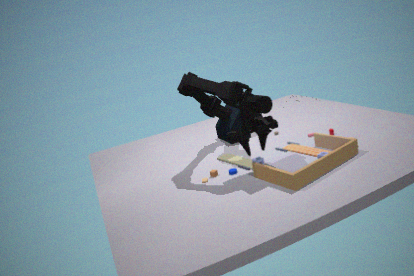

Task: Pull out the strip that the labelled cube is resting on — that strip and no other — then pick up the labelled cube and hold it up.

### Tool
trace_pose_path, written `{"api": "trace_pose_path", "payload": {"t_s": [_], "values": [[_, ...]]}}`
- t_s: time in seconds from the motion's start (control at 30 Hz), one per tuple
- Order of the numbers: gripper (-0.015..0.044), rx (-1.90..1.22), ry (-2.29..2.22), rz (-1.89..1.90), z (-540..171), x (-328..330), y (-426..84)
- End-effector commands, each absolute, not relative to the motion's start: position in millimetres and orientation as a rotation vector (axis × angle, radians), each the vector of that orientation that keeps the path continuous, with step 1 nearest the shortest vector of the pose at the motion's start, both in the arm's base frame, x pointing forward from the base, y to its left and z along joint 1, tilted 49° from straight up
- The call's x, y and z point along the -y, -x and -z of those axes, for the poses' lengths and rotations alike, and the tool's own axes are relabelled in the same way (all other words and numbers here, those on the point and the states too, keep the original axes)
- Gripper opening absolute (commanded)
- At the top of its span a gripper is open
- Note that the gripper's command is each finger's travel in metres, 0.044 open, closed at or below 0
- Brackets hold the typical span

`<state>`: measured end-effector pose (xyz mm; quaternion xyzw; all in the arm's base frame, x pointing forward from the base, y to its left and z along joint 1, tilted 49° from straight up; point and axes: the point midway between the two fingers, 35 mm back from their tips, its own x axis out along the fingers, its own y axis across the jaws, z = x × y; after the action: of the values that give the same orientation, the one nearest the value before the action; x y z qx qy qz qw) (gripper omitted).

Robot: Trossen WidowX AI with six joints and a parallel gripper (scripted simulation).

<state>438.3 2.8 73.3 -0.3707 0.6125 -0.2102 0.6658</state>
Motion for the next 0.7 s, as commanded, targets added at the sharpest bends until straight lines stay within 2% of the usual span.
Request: {"api": "trace_pose_path", "payload": {"t_s": [0.0, 0.67], "values": [[0.0250, -1.389, 0.844, 0.471, -67, 2, -439], [0.0250, -1.389, 0.845, 0.473, -46, 26, -444]]}}
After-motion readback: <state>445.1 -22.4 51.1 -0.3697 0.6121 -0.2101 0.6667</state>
